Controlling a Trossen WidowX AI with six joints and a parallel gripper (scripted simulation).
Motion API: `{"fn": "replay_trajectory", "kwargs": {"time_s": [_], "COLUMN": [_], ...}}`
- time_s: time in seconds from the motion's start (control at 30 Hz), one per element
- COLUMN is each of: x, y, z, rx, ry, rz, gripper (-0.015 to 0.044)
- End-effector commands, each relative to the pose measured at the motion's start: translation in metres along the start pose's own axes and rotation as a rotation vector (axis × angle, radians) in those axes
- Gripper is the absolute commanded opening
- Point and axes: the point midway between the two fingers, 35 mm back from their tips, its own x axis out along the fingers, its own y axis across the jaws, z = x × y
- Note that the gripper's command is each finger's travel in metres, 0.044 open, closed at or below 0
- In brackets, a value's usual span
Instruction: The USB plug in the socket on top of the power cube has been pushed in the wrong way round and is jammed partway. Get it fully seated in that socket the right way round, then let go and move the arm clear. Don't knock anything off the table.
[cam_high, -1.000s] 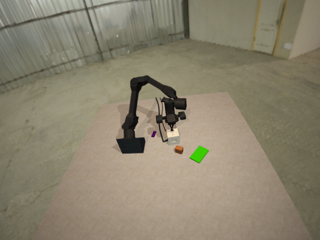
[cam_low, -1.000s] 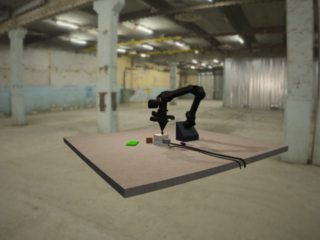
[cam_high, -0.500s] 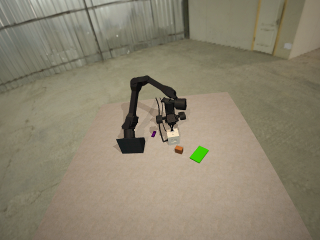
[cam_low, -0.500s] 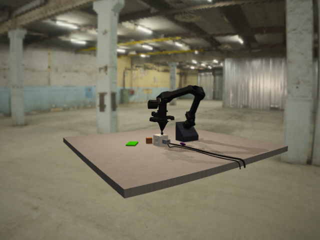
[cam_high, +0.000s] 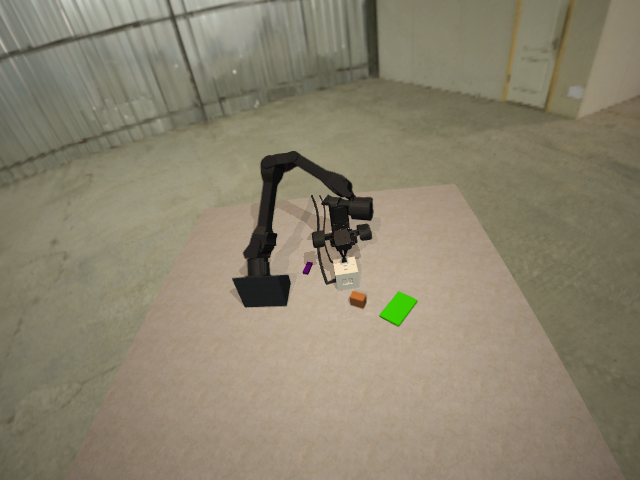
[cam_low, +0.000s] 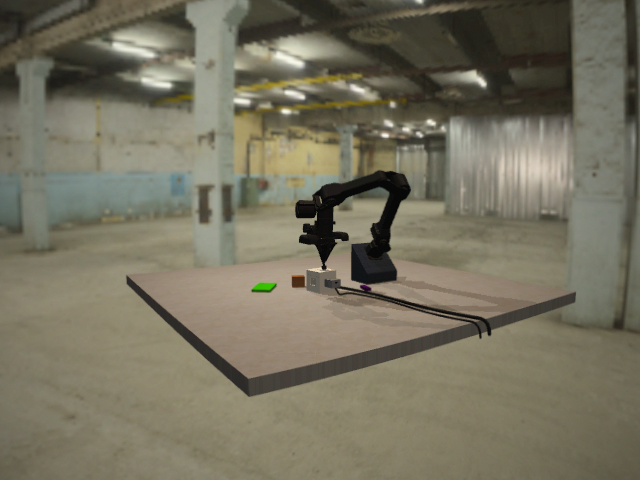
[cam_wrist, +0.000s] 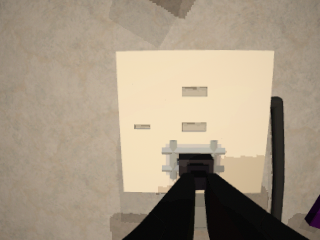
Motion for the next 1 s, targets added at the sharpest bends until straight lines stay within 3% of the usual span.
{"fn": "replay_trajectory", "kwargs": {"time_s": [0.0,0.97], "x": [0.0005,0.0040], "y": [0.0004,0.0004], "z": [-0.0003,-0.0005], "rx": [0.003,0.003], "ry": [0.002,0.002], "rz": [0.002,0.002], "gripper": [0.0000,0.0000]}}
